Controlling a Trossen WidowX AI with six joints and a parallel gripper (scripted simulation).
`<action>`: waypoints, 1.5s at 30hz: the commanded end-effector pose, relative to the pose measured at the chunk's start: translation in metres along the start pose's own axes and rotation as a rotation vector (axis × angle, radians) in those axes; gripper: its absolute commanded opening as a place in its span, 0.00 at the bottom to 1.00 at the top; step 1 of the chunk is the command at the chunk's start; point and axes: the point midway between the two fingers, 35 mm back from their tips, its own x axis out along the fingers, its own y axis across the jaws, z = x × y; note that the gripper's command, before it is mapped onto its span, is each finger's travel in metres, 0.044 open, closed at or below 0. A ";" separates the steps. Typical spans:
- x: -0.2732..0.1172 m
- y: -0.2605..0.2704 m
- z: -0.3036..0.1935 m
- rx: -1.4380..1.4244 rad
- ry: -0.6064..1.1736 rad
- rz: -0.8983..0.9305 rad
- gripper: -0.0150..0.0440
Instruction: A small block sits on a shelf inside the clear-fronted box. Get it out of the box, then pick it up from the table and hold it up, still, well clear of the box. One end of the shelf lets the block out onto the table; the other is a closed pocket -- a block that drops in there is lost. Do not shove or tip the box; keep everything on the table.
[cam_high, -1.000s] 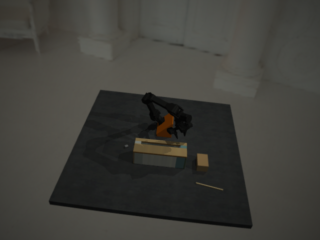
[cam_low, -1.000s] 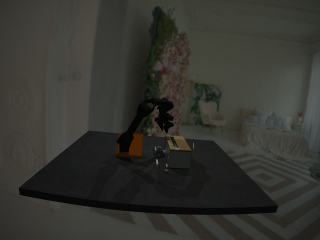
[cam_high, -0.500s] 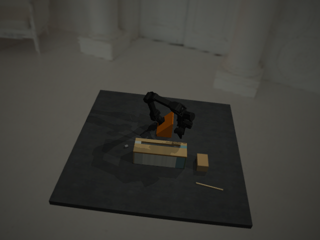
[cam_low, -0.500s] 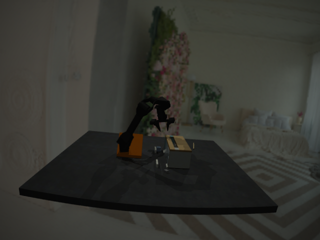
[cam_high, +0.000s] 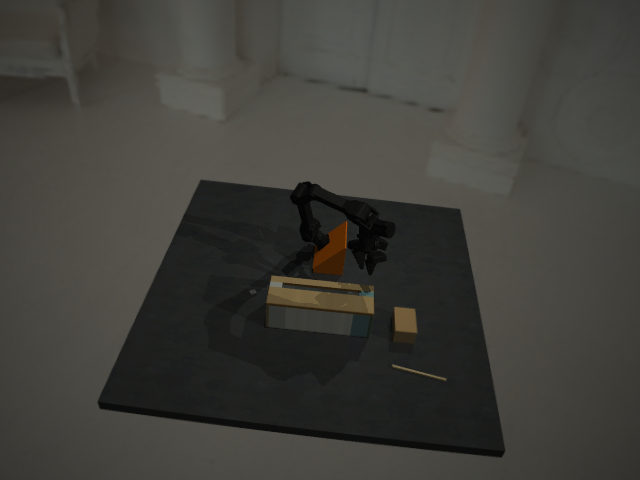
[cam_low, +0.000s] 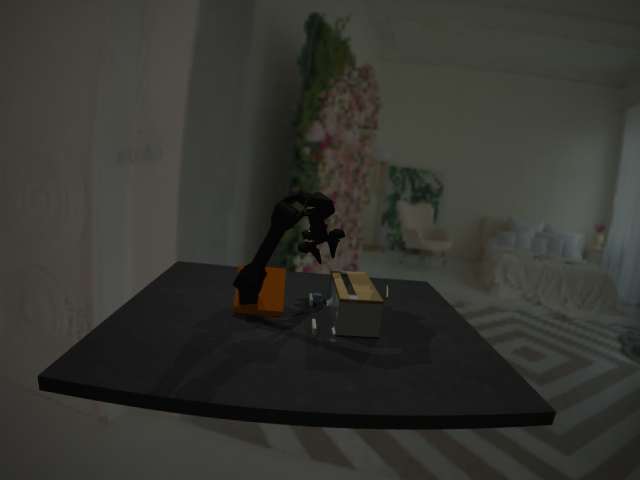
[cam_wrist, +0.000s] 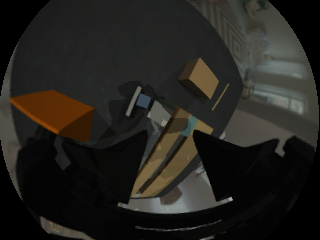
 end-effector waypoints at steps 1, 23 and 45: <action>0.007 0.008 0.015 -0.950 0.123 0.041 0.74; 0.007 0.008 0.016 -1.081 0.130 0.049 0.74; 0.095 0.043 0.022 -1.080 0.133 0.050 0.74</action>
